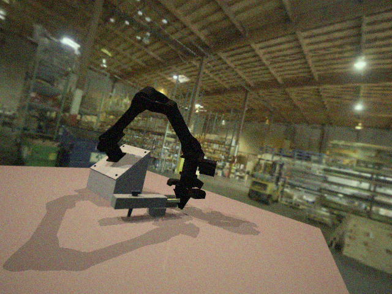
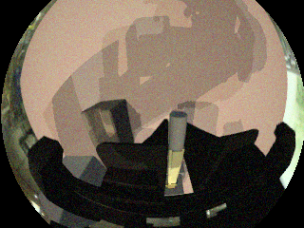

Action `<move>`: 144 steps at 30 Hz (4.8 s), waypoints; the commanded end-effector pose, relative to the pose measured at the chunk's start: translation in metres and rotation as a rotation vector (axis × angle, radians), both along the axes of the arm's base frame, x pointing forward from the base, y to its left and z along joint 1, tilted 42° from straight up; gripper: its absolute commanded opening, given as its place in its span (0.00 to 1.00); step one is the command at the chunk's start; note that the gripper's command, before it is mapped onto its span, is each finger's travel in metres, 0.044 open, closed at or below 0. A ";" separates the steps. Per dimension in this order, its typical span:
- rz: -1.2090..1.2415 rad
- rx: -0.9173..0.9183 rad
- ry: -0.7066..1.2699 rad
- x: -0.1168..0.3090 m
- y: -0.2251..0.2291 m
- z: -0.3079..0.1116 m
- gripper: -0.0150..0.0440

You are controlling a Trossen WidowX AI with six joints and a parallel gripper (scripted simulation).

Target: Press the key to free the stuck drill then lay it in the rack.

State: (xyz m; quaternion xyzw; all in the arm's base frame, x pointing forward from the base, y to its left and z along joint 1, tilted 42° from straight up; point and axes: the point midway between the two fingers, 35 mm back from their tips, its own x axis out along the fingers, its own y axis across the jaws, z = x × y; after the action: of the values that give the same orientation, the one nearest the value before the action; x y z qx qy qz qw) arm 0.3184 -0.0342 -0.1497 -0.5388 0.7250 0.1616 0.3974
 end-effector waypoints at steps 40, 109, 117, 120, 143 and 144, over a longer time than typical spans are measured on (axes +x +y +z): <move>0.002 0.005 -0.008 0.014 0.026 -0.013 0.25; 0.002 0.006 -0.008 0.014 0.035 0.005 0.25; 0.002 0.006 -0.008 0.014 0.037 0.006 0.25; 0.002 0.006 -0.008 0.014 0.037 0.007 0.25; 0.002 0.006 -0.008 0.014 0.041 0.012 0.25; 0.002 0.006 -0.008 0.014 0.041 0.012 0.25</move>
State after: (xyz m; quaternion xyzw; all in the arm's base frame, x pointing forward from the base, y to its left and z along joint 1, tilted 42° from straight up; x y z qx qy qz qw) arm 0.3311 0.0042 -0.1396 -0.5395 0.7234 0.1622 0.3991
